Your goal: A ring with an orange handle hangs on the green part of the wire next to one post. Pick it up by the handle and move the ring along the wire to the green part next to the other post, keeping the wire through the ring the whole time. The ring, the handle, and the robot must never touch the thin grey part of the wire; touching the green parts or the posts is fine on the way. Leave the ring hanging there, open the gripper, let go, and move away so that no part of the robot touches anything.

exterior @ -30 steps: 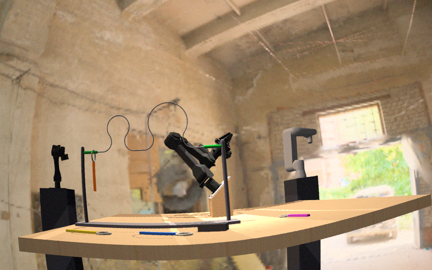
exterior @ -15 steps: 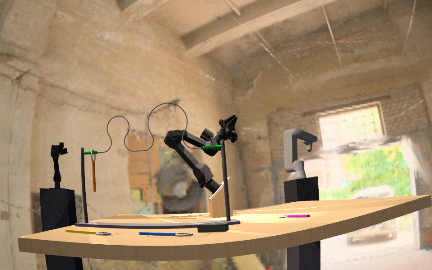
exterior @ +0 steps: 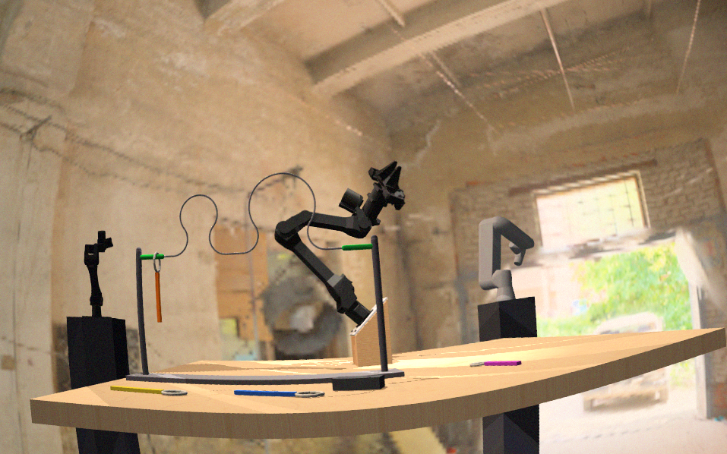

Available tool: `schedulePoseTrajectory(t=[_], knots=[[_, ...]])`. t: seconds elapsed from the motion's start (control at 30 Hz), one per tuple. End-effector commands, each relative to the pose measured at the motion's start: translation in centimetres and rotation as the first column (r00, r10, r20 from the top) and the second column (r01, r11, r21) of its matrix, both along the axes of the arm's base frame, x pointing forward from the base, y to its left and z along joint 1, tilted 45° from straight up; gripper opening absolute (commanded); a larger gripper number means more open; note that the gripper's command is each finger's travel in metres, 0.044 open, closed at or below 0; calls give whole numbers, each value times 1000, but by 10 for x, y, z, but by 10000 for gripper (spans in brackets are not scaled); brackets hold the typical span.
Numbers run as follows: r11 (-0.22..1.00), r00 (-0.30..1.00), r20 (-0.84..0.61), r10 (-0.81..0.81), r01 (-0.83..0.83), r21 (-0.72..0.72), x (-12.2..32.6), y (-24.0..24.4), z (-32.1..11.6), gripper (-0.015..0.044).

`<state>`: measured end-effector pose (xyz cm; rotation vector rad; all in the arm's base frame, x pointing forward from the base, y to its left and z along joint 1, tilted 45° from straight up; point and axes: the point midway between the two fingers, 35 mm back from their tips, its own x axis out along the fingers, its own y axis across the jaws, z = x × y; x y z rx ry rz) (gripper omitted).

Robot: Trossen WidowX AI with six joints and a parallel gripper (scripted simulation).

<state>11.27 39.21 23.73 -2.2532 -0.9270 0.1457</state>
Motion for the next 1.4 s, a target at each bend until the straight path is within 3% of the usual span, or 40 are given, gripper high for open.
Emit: schedulePoseTrajectory(t=[0.0, 0.37, 0.77, 1.37], knots=[[997, 998, -21, -54, 55, 58, 41, -6, 19, 160], [964, 981, -59, -185, 193, 184, 139, -44, 65, 160], [893, 945, -84, -316, 326, 311, 227, -121, 118, 160], [746, 867, -91, -489, 470, 472, 295, -282, 202, 160]])
